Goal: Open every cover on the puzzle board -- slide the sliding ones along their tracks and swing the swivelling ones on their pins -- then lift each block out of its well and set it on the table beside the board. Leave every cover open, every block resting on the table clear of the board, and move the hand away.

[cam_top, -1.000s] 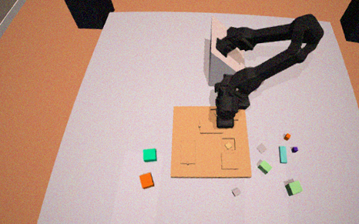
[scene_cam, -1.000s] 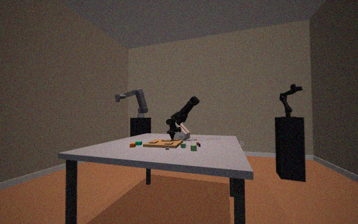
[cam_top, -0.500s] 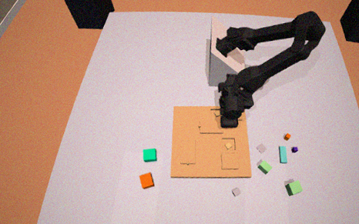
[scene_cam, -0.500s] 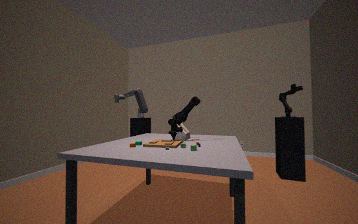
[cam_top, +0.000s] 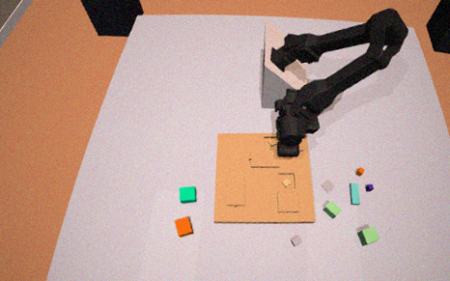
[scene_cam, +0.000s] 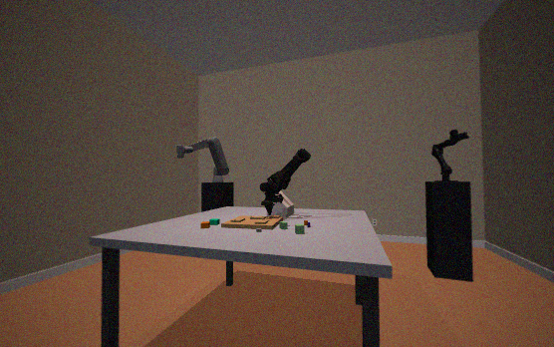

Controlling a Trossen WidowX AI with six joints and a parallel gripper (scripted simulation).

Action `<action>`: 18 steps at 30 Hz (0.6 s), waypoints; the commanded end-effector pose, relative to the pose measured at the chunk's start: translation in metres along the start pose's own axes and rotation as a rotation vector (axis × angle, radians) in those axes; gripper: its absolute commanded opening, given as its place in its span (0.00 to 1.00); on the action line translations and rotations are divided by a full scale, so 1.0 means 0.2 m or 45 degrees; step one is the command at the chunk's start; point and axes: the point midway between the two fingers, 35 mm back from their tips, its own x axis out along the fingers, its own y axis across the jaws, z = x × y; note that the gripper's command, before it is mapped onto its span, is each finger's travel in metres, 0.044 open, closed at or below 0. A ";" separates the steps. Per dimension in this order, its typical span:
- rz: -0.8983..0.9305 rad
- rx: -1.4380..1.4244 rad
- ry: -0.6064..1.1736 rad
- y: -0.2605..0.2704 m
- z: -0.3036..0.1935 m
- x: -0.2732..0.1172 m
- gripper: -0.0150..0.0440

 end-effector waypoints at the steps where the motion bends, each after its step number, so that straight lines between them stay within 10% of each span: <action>1: -0.013 -0.011 -0.005 -0.02 0.01 -0.03 0.25; 18: -0.013 -0.011 -0.005 -0.02 0.02 -0.13 0.25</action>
